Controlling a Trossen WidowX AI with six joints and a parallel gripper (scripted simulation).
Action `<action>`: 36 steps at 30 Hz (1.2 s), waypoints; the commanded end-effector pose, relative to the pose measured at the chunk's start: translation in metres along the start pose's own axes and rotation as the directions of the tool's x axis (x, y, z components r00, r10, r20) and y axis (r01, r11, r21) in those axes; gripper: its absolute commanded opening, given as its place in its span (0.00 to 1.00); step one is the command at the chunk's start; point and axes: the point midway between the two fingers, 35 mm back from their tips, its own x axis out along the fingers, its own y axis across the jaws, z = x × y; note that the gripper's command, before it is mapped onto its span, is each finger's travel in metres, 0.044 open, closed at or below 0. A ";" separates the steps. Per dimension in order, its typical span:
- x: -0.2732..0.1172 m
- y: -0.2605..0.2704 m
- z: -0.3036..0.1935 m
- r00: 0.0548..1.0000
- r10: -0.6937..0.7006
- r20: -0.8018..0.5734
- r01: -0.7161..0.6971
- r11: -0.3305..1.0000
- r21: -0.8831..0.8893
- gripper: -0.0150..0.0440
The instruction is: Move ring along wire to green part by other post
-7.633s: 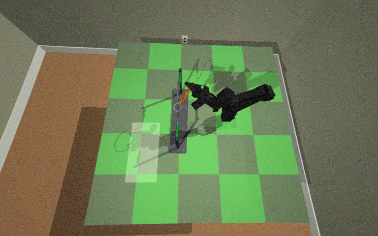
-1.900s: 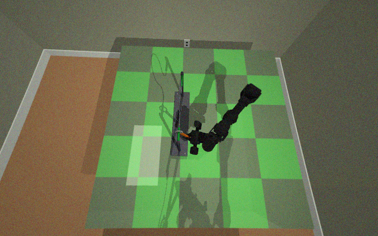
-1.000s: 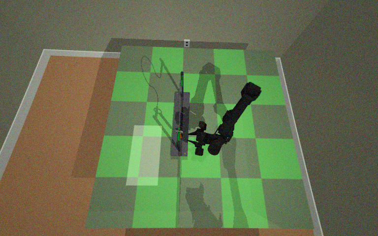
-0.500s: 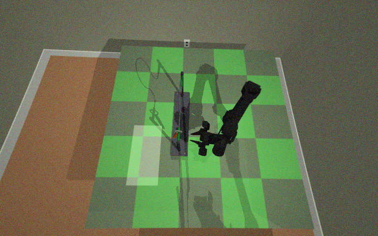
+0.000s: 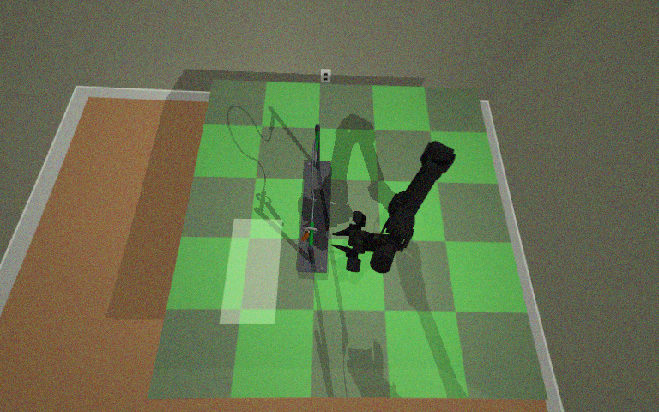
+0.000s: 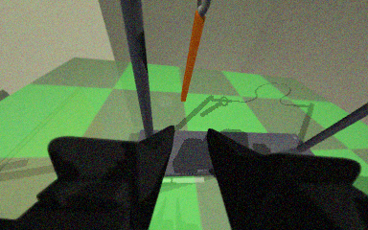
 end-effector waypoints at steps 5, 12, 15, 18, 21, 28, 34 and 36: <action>-0.002 0.000 0.000 1.000 0.000 -0.001 0.000 1.000 0.000 0.57; -0.046 -0.002 0.001 1.000 0.002 0.005 -0.002 1.000 -0.002 0.88; -0.046 -0.002 0.001 1.000 0.002 0.005 -0.002 1.000 -0.002 1.00; -0.046 -0.002 0.001 1.000 0.002 0.005 -0.002 1.000 -0.002 1.00; -0.046 -0.002 0.001 1.000 0.002 0.005 -0.002 1.000 -0.002 1.00; -0.046 -0.002 0.001 1.000 0.002 0.005 -0.002 1.000 -0.002 1.00; -0.046 -0.002 0.001 1.000 0.002 0.005 -0.002 1.000 -0.002 1.00; -0.046 -0.002 0.001 1.000 0.002 0.005 -0.002 1.000 -0.002 1.00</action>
